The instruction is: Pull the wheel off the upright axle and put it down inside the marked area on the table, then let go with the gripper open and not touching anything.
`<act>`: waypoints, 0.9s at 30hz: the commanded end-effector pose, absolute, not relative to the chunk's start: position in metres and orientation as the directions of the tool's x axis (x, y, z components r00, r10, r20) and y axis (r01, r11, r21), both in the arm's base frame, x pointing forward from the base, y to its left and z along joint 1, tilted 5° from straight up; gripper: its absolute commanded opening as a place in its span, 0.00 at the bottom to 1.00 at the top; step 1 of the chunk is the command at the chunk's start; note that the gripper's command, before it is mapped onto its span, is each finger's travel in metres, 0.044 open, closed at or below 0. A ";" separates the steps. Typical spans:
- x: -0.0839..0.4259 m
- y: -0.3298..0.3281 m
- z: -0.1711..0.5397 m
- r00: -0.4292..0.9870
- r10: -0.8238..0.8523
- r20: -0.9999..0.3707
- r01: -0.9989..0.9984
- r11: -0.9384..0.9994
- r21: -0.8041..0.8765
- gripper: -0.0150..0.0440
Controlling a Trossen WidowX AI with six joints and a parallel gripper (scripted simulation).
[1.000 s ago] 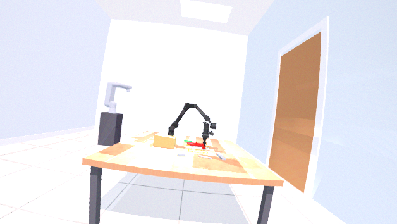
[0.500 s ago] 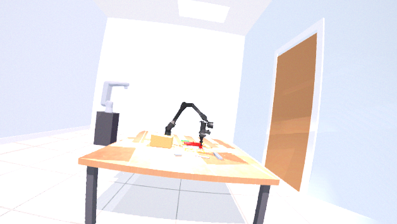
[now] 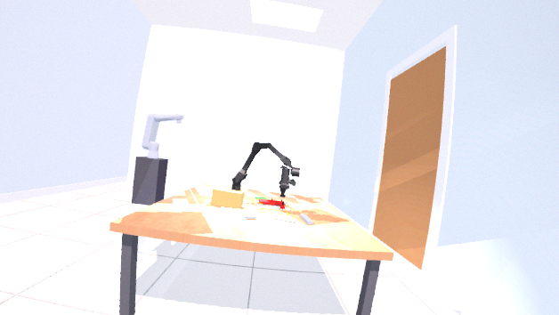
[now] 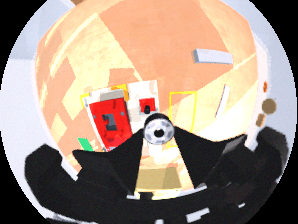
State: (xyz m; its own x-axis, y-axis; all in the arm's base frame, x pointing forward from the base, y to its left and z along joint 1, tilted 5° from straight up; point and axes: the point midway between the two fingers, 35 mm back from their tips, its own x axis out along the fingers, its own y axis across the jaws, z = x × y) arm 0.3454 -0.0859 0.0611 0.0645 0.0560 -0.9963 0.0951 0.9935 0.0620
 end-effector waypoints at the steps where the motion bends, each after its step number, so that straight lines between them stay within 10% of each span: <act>1: 0.336 -0.105 0.062 0.072 0.055 -0.996 0.100 0.993 0.062 0.25; 27: 0.286 -0.166 0.041 0.075 0.053 -0.996 0.098 0.993 0.060 0.25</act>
State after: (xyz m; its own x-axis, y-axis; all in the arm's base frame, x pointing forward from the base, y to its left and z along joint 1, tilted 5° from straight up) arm 0.2871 -0.1676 0.0502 0.0766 0.0454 -0.9960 0.1033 0.9932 0.0532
